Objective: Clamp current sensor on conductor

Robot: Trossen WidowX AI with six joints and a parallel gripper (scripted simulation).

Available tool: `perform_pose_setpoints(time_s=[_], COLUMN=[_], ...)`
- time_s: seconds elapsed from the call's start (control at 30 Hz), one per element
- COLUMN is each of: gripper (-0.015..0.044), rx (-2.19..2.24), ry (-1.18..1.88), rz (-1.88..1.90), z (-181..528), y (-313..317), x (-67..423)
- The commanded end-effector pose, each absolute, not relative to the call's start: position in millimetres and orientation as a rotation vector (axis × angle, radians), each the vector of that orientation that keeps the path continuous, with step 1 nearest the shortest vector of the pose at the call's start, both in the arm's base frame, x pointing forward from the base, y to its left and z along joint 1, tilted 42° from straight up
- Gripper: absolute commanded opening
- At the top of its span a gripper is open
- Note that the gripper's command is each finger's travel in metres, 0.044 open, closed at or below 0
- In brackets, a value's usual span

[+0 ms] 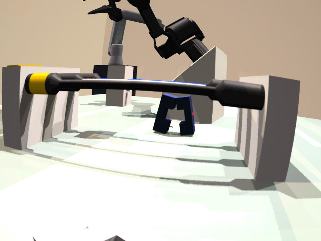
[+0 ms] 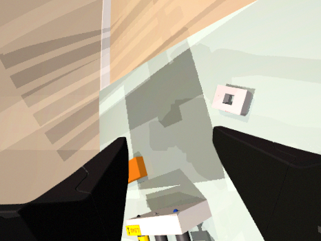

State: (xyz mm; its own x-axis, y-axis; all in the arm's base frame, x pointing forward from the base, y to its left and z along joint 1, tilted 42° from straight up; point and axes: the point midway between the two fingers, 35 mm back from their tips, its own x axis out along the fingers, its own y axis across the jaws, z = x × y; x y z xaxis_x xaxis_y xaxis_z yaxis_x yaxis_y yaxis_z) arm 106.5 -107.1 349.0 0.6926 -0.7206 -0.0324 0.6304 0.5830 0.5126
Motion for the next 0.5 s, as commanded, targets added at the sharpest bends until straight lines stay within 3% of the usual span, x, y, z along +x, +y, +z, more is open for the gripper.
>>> perform_pose_setpoints(time_s=[0.0,0.23,0.47], gripper=[0.0264,0.044,0.044], rx=[0.519,0.37,0.111], ry=[-0.182,-0.05,-0.028], rz=[-0.787,-0.499,-0.129], z=[349.0,346.6,332.0], y=[-105.4,-48.6,-7.4], x=[109.0,201.2,293.0])
